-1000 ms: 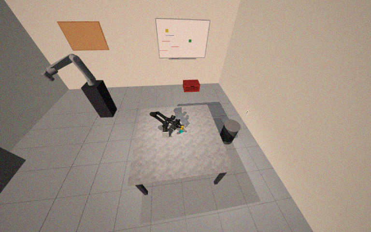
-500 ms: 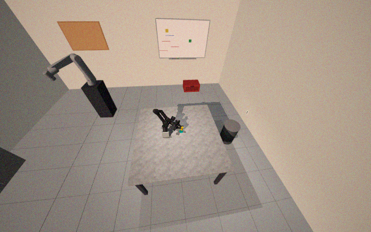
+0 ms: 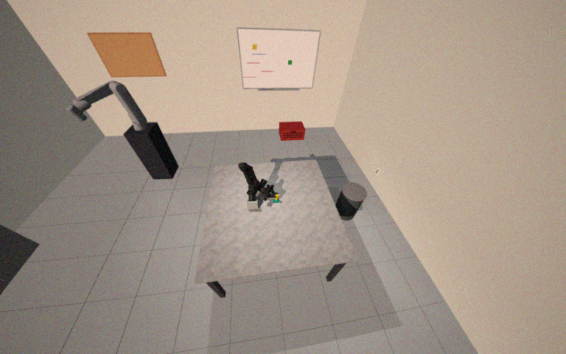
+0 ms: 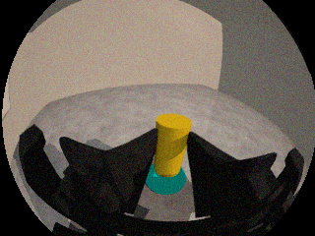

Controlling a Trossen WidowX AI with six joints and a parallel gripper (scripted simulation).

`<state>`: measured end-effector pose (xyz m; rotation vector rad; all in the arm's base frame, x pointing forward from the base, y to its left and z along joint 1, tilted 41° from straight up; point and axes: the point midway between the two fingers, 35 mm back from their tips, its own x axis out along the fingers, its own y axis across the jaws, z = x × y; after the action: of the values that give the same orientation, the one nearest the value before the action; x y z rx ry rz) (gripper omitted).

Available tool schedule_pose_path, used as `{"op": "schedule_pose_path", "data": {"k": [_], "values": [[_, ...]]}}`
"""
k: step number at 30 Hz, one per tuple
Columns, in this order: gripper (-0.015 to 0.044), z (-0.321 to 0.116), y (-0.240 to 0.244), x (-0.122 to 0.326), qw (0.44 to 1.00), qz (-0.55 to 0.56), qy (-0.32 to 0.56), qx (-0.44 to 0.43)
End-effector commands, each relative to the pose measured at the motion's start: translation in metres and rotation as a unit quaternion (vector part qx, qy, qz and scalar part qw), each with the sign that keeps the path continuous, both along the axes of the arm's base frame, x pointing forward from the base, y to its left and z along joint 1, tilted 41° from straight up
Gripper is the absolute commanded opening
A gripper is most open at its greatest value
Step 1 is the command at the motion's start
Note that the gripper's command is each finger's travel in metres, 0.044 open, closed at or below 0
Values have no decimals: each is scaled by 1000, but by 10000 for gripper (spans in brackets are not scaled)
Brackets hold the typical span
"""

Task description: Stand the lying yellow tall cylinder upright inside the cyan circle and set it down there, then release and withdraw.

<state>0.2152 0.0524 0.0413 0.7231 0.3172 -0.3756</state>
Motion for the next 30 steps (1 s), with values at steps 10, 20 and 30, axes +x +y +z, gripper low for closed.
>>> {"op": "schedule_pose_path", "data": {"k": [10, 20, 30], "values": [[105, -10, 8, -2, 1000, -2, -4, -2], [105, -18, 15, -2, 1000, 0, -1, -2], [131, -18, 15, -2, 1000, 0, -1, -2]]}}
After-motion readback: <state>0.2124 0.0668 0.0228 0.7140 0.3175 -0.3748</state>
